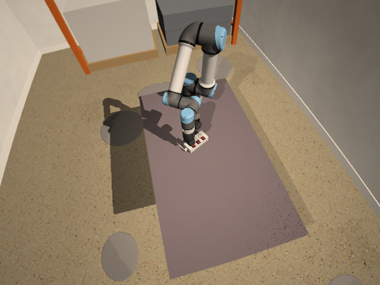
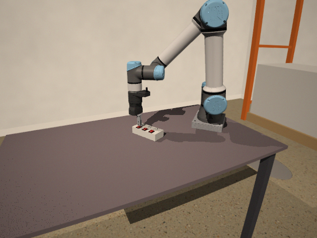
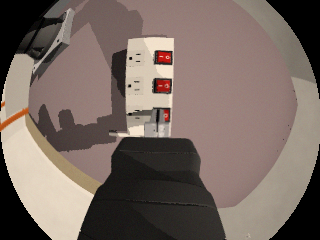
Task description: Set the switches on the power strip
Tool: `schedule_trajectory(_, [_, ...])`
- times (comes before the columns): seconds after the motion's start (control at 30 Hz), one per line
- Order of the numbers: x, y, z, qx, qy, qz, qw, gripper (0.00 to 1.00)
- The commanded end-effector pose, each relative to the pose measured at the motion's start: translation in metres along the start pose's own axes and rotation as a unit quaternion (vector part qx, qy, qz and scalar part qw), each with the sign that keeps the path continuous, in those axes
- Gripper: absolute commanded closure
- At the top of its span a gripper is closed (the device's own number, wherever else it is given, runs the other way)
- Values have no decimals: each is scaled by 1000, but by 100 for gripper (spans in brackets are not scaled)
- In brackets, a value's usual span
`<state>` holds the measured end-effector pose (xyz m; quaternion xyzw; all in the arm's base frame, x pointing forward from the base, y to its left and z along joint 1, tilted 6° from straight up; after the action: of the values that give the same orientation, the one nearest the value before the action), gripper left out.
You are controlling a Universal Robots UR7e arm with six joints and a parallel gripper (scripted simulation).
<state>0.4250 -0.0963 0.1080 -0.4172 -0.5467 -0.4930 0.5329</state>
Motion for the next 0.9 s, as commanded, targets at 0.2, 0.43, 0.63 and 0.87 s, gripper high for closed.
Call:
schedule_trajectory(0.2, [0, 0, 0, 0, 0, -1, 1000, 100])
schedule_trajectory(0.43, [-2, 0, 0, 0, 0, -1, 1000, 100])
schedule_trajectory(0.63, [-4, 0, 0, 0, 0, -1, 1000, 100])
schedule_trajectory(0.87, [-7, 0, 0, 0, 0, -1, 1000, 100])
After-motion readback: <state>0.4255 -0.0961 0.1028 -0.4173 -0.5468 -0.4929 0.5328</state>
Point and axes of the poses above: the point where the finger pads meet when closed, its own x axis back along the fingers, its own y axis across the jaws, z = x × y, the point moved 6 cm from there along x, back along the fingers, and after that the axes turned 14 degrees about -x, right-handed, at the moved point
